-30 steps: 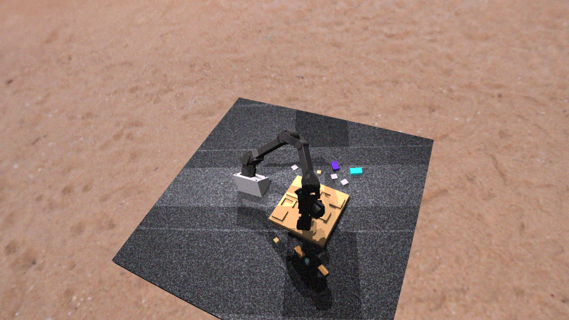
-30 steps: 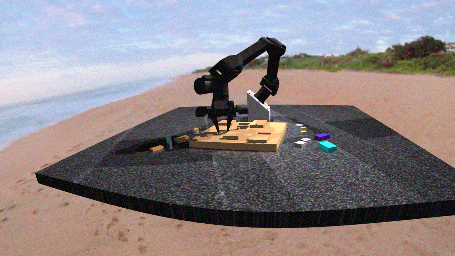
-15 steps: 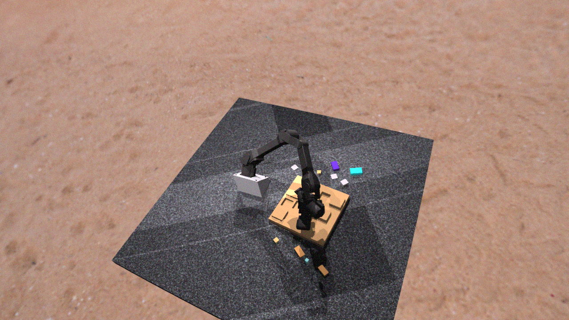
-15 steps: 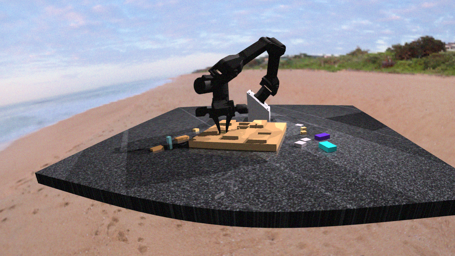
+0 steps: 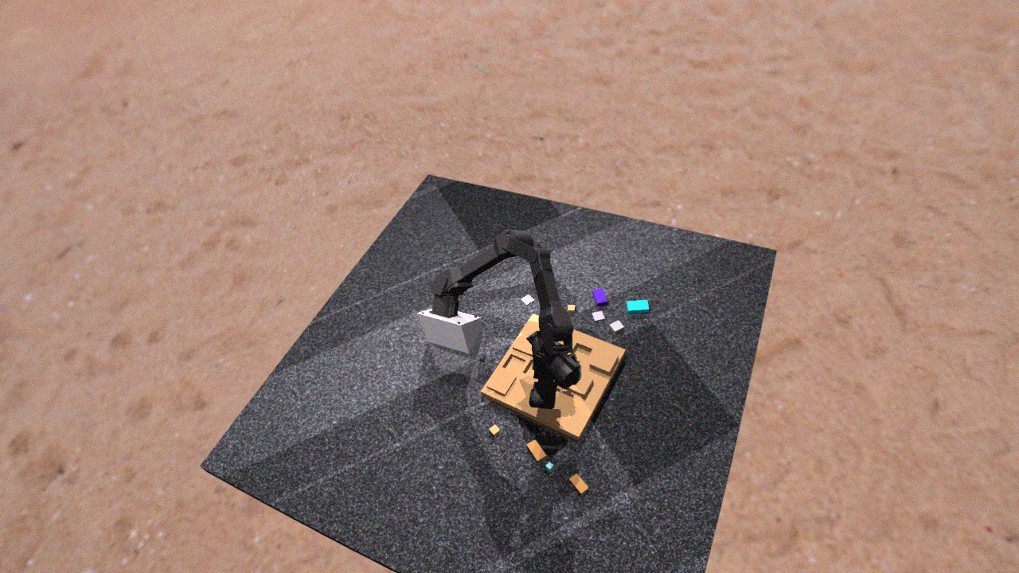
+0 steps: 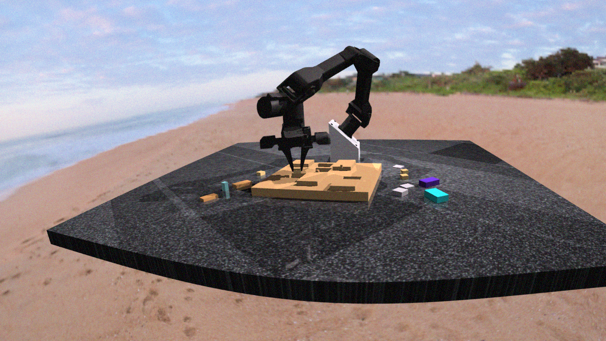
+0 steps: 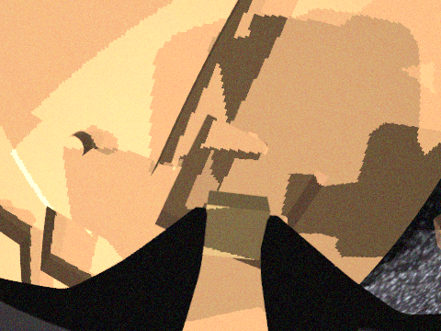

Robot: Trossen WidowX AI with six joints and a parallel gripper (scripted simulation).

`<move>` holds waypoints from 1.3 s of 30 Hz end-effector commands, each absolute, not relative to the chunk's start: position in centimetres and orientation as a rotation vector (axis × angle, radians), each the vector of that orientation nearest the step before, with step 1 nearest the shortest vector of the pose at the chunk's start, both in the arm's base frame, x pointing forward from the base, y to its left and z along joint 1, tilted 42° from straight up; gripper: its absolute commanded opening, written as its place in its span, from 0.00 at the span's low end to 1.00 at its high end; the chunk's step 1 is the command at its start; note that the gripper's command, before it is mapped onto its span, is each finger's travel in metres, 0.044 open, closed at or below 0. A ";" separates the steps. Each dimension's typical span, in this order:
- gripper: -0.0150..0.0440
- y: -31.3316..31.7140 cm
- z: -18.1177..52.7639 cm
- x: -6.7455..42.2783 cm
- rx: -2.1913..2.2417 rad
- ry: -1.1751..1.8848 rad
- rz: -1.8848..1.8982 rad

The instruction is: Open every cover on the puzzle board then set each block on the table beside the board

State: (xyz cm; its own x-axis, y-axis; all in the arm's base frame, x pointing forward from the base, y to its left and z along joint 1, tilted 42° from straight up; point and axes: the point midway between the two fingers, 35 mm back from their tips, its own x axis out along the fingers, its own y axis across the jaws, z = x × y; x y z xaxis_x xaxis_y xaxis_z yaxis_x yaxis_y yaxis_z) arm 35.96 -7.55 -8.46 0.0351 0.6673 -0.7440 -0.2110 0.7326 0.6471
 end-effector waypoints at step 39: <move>0.39 -12.9 -3.2 35.4 0.402 1.379 0.700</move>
State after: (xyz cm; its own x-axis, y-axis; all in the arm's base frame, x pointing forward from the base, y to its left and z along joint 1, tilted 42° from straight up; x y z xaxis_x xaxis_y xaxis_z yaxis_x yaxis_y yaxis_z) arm 35.58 -12.45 -3.22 0.0383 0.6655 -0.7454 -0.2087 0.7348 0.6454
